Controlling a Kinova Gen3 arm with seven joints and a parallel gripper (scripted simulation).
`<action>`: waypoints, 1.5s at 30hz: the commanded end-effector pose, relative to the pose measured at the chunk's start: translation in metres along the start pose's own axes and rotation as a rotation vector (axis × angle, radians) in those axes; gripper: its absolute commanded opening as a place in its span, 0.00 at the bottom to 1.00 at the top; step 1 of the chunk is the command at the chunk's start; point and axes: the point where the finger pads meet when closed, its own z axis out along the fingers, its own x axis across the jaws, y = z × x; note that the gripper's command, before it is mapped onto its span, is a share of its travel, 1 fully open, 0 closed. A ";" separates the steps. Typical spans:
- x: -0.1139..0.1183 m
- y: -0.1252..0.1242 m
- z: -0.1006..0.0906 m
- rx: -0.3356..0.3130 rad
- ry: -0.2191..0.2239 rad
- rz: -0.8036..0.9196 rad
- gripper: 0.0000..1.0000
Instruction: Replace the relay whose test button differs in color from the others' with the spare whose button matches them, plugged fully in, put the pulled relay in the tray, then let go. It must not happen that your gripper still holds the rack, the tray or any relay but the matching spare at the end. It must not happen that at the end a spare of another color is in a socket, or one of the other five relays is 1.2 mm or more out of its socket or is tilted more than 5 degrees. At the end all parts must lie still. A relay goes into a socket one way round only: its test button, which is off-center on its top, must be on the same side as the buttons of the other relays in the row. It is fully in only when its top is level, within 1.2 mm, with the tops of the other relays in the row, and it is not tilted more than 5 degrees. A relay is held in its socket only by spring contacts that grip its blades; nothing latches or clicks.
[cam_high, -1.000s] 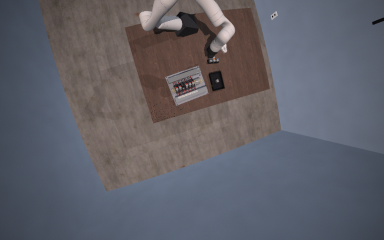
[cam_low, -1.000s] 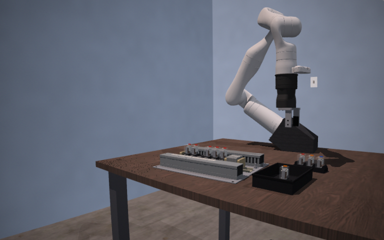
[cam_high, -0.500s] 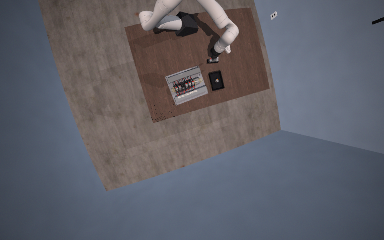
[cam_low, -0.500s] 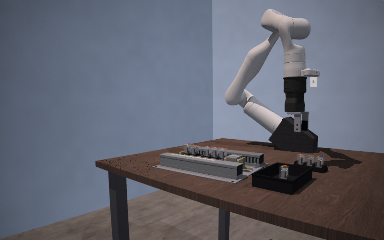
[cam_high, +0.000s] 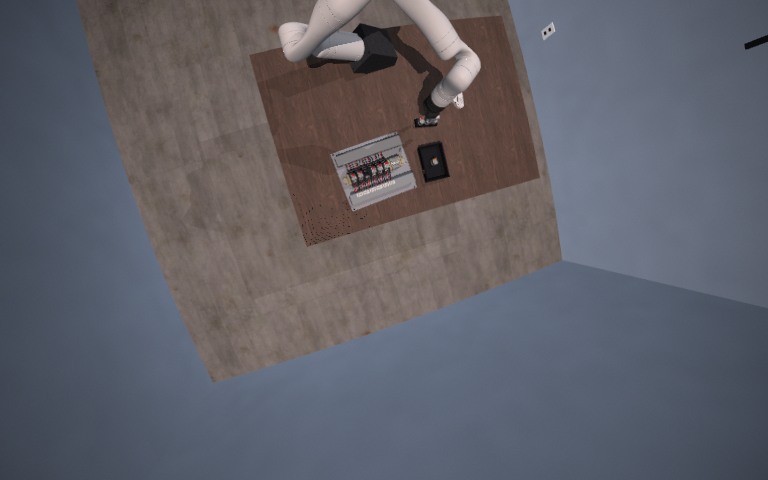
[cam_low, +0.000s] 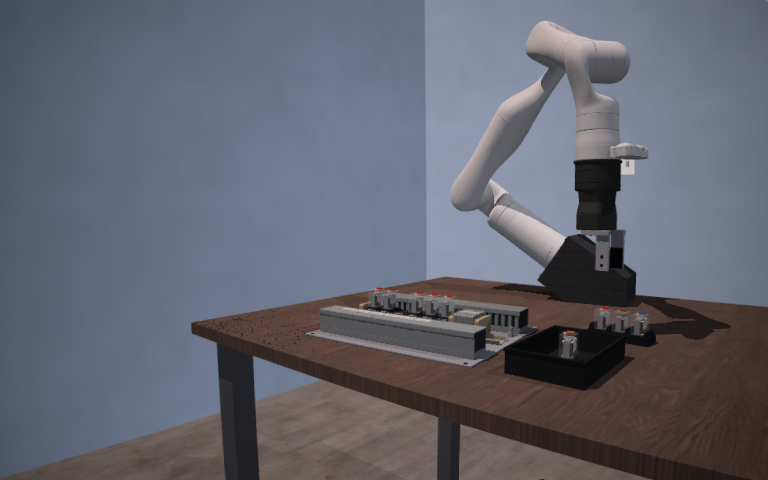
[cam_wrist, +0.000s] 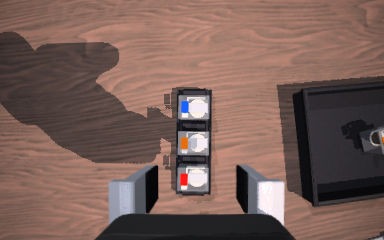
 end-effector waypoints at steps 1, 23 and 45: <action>-0.003 -0.003 0.003 0.000 -0.010 0.010 1.00; -0.005 0.001 0.002 -0.002 -0.012 0.012 1.00; -0.004 0.005 -0.001 -0.002 -0.008 0.007 1.00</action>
